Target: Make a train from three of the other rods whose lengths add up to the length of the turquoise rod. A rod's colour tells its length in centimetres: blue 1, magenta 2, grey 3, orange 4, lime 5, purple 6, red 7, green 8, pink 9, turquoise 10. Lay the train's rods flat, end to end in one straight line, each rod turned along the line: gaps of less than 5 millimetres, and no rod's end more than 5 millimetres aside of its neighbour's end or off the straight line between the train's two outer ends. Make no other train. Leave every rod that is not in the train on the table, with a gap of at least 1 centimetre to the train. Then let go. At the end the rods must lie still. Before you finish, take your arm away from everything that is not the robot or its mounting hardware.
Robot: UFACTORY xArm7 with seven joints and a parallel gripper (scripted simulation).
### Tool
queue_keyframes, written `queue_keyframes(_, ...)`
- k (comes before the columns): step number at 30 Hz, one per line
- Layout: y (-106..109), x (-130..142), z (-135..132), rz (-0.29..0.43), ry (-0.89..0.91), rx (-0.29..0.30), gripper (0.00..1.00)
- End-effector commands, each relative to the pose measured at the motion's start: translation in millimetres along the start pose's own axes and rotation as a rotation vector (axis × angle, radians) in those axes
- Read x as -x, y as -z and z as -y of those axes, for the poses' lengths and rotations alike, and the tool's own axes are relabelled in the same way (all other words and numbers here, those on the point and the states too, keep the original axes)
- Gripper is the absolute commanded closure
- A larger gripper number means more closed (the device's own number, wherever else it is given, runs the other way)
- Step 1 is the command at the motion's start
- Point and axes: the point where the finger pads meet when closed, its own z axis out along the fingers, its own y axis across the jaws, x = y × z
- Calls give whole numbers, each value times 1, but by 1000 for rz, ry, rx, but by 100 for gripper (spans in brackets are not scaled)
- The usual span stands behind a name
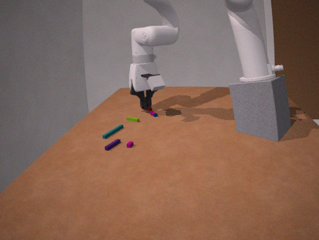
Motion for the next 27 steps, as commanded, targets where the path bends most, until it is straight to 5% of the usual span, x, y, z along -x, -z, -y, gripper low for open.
queue_keyframes(1, 1, 1, -1, 3, 0, 2, 96)
queue_keyframes(27, -11, 1, -1, 3, 0, 2, 96)
